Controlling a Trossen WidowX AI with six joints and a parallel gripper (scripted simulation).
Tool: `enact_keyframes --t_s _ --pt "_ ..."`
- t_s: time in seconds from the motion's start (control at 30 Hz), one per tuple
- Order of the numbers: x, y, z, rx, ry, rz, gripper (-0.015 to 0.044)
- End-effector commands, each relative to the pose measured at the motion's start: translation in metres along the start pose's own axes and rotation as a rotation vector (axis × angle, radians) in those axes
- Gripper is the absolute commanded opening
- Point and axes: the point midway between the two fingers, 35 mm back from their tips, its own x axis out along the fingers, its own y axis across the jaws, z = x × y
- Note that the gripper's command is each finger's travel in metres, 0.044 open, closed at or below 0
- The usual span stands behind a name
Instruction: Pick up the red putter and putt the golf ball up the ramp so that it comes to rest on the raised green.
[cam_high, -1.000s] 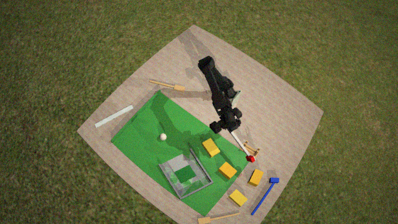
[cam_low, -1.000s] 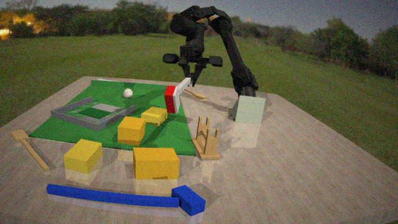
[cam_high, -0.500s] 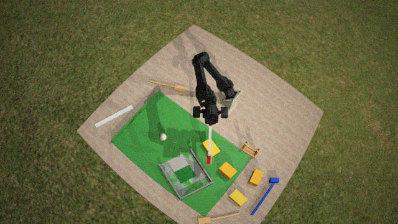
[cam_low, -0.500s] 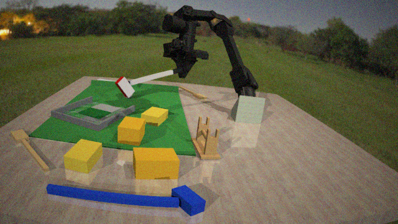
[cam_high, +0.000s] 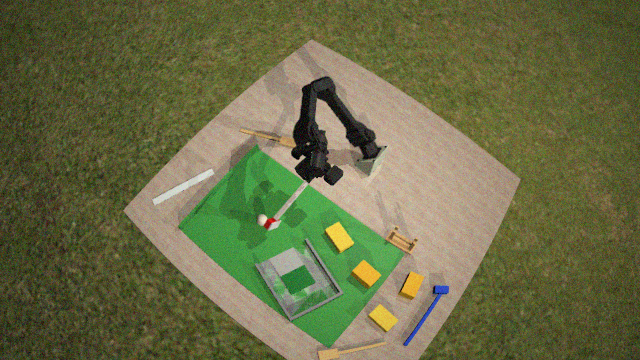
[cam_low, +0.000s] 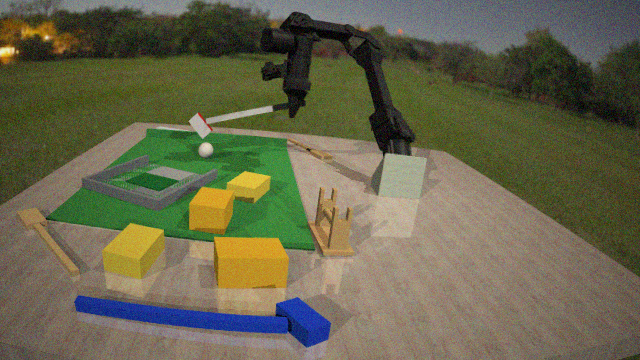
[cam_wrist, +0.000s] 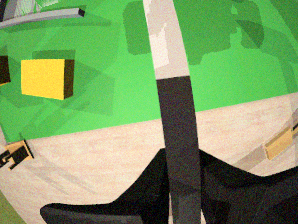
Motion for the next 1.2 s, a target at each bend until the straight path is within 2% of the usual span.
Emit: enact_keyframes --t_s 0.0,0.1,0.5,0.87,1.17 --pt "-0.005 -0.033 -0.004 0.219 -0.014 -0.031 0.0000" --pt "-0.006 -0.048 -0.007 0.321 -0.015 -0.048 0.0000" --pt "-0.004 -0.049 -0.008 0.328 -0.015 -0.049 0.0000" --pt "0.031 -0.051 -0.008 0.329 -0.016 -0.050 0.0000" --pt "0.040 -0.052 -0.007 0.329 -0.016 -0.050 0.0000"
